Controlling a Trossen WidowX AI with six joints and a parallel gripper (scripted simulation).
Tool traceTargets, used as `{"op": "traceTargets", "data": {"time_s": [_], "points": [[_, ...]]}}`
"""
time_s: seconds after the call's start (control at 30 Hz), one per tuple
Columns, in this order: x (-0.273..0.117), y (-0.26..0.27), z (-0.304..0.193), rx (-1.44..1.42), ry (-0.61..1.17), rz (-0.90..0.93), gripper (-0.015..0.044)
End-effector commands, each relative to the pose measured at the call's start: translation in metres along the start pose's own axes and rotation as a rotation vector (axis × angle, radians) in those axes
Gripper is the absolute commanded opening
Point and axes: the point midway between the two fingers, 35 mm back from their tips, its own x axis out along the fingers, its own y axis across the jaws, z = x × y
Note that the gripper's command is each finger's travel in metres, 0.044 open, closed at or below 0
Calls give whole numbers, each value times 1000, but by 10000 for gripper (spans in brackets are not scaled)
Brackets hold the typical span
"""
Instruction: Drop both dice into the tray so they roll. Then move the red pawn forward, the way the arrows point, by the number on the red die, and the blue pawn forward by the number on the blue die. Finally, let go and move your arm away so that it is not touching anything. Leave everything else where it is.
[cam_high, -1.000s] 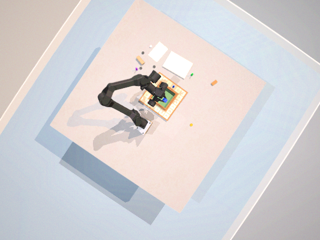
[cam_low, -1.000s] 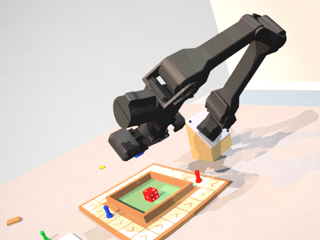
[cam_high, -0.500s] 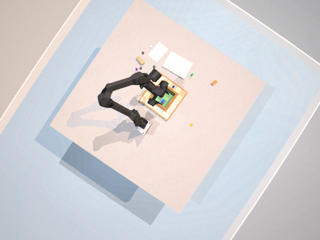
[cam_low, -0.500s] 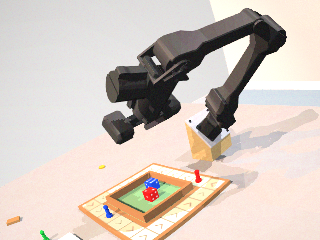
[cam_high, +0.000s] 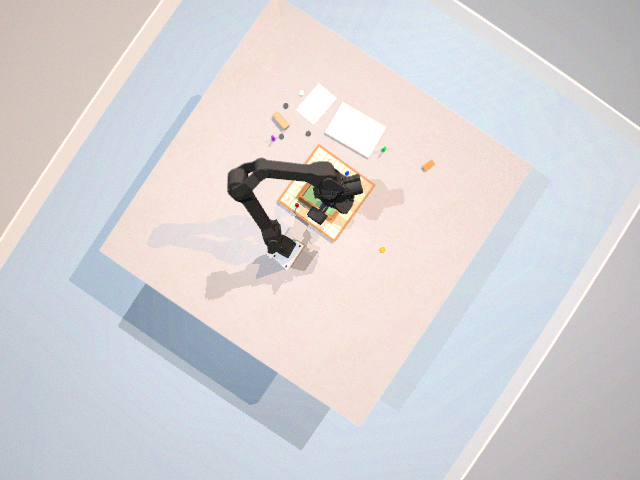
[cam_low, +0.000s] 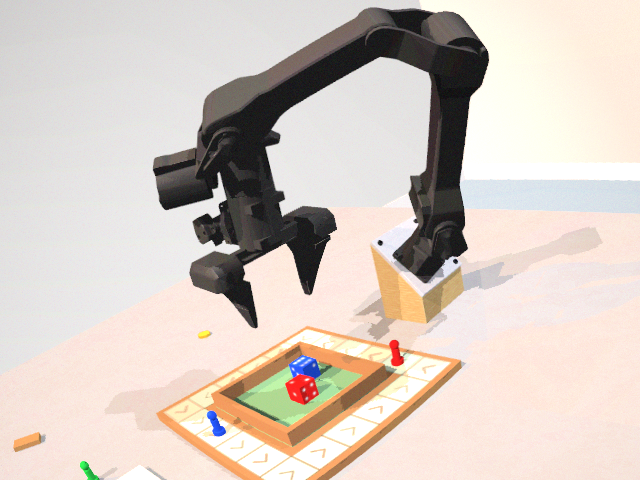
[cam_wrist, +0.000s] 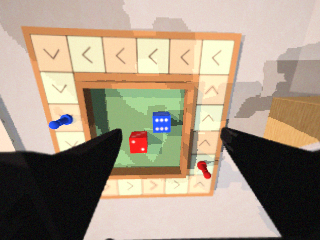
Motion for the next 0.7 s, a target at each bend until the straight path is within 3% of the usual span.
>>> {"op": "traceTargets", "data": {"time_s": [0.0,0.23,0.47,0.67], "points": [[0,-2,-7,-76,-3,1,387],[8,-29,-61,-830,25,24,204],[23,-64,-104,-1584,42,69,200],[25,-69,-107,-1657,43,75,200]]}}
